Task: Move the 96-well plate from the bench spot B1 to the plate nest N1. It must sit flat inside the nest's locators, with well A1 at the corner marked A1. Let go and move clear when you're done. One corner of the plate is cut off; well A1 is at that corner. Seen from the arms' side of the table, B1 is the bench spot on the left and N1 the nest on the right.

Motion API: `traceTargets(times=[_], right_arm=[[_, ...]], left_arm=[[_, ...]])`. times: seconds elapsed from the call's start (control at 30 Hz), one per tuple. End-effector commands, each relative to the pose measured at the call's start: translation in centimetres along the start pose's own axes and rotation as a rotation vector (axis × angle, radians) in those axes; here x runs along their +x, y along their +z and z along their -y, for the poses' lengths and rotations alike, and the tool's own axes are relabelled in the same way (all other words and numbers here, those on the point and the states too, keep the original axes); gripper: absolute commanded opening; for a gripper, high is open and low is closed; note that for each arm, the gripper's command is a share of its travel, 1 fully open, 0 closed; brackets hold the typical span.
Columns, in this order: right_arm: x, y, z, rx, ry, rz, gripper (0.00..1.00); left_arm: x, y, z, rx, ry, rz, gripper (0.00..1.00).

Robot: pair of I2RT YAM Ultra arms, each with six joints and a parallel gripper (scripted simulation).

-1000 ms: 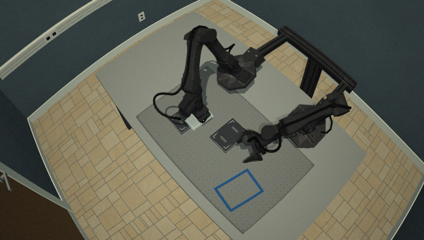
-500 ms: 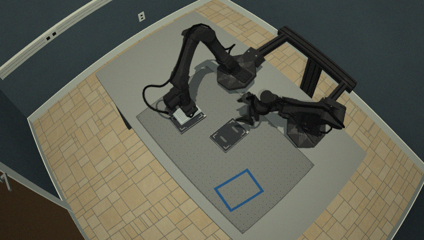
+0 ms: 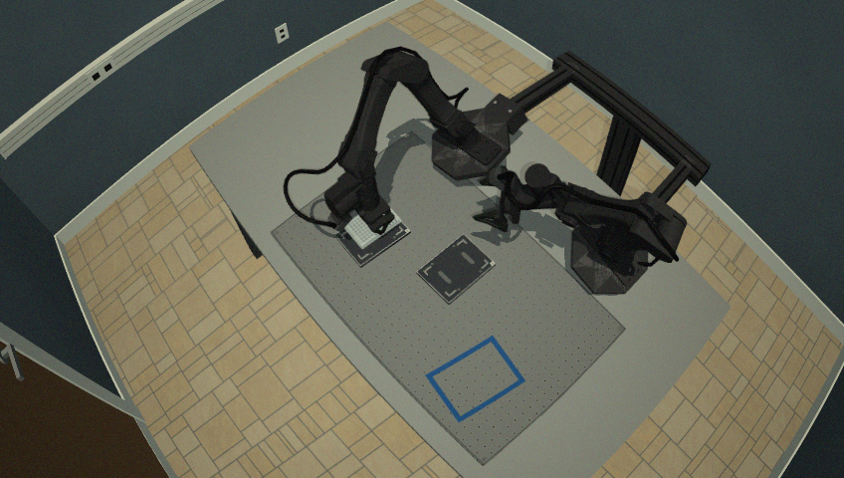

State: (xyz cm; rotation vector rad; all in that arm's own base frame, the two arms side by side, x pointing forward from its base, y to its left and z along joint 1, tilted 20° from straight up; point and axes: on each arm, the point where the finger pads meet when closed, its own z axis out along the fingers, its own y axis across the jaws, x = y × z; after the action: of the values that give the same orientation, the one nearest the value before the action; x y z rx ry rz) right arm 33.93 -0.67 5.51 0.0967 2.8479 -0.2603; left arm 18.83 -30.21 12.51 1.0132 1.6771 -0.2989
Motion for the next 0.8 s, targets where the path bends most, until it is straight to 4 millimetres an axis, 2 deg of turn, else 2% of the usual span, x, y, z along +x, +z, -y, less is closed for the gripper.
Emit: traceTargets(times=[0.0, 0.1, 0.2, 0.3, 0.37, 0.43, 0.77], right_arm=[[-0.9, -1.1, -0.1, -0.007, -0.007, 0.026, 0.78], [-0.8, -0.8, -0.1, -0.005, -0.001, 0.028, 0.78], [-1.4, -1.6, -0.3, -0.007, -0.006, 0.027, 0.78], [-2.0, -1.7, -0.4, -0.013, -0.008, 0.051, 0.78], [-2.6, -0.7, -0.6, -0.023, -0.007, 0.076, 0.78], [-1.1, 0.5, -0.3, -0.013, -0.010, 0.026, 0.78], [-1.5, 0.2, -0.2, -0.012, -0.007, 0.039, 0.78]], left_arm=[[0.9, 0.0, 0.4, 0.002, 0.004, -0.019, 1.00], [0.9, 0.0, 0.4, 0.002, 0.005, -0.019, 1.00], [0.9, 0.0, 0.4, 0.002, 0.005, -0.019, 1.00], [0.9, 0.0, 0.4, 0.002, 0.005, -0.019, 1.00], [0.9, 0.0, 0.4, 0.002, 0.005, -0.019, 1.00], [0.9, 0.0, 0.4, 0.002, 0.005, -0.019, 1.00], [0.9, 0.0, 0.4, 0.002, 0.005, -0.019, 1.00]])
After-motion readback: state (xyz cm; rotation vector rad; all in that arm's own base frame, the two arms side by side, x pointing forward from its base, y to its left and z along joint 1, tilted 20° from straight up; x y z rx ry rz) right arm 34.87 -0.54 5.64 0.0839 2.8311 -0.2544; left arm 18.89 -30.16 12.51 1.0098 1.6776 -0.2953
